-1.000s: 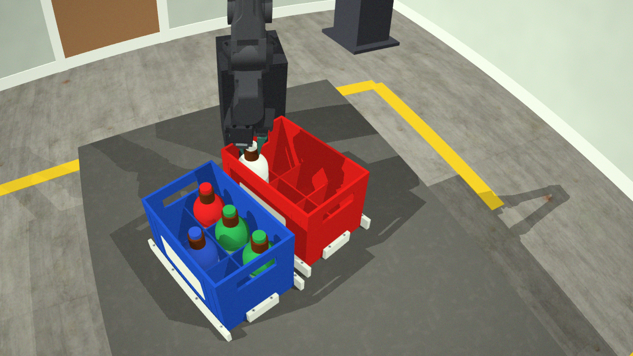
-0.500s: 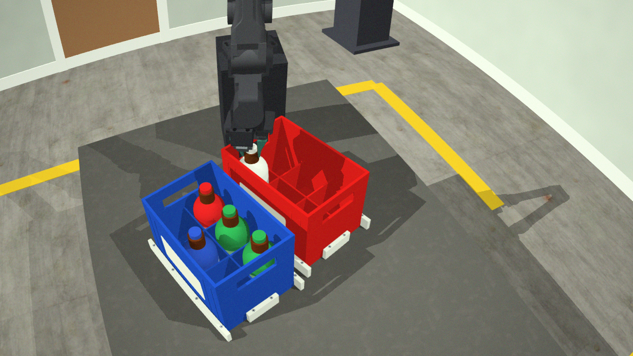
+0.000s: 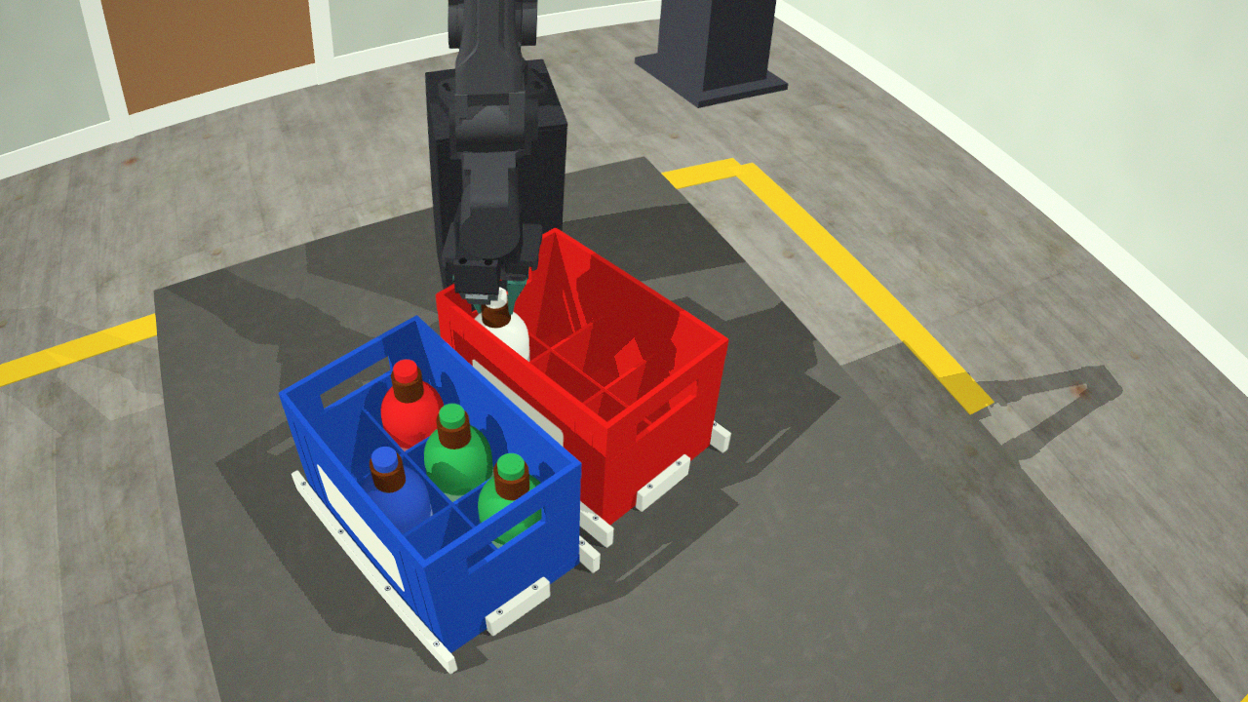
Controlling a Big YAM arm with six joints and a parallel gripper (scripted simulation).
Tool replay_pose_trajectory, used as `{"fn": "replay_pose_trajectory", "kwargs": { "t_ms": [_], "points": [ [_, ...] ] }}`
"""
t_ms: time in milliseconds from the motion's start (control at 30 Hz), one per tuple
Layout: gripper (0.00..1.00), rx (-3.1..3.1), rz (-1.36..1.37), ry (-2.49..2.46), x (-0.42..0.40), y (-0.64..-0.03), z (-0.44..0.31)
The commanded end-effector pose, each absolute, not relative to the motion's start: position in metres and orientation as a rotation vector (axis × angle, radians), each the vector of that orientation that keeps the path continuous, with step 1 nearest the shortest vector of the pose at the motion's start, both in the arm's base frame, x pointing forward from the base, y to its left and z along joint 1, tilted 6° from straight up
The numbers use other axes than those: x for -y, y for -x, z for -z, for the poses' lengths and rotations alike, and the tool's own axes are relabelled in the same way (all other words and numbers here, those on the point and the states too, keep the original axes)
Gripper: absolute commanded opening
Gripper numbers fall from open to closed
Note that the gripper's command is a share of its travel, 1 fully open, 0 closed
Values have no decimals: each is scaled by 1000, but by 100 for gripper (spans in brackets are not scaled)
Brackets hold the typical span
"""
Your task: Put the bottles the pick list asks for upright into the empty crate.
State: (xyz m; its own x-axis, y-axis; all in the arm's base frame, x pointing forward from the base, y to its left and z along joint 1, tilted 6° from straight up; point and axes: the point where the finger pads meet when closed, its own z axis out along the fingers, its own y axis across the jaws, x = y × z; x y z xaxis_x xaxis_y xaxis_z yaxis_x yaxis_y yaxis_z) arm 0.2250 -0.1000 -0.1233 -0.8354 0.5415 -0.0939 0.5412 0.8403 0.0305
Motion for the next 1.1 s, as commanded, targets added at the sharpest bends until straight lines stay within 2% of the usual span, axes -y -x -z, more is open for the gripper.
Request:
{"fn": "replay_pose_trajectory", "kwargs": {
  "t_ms": [0, 1067],
  "points": [
    [0, -2900, 4, -830, 102, -238, 123],
    [0, -2906, 0, -851, 102, -231, 133]
  ]
}}
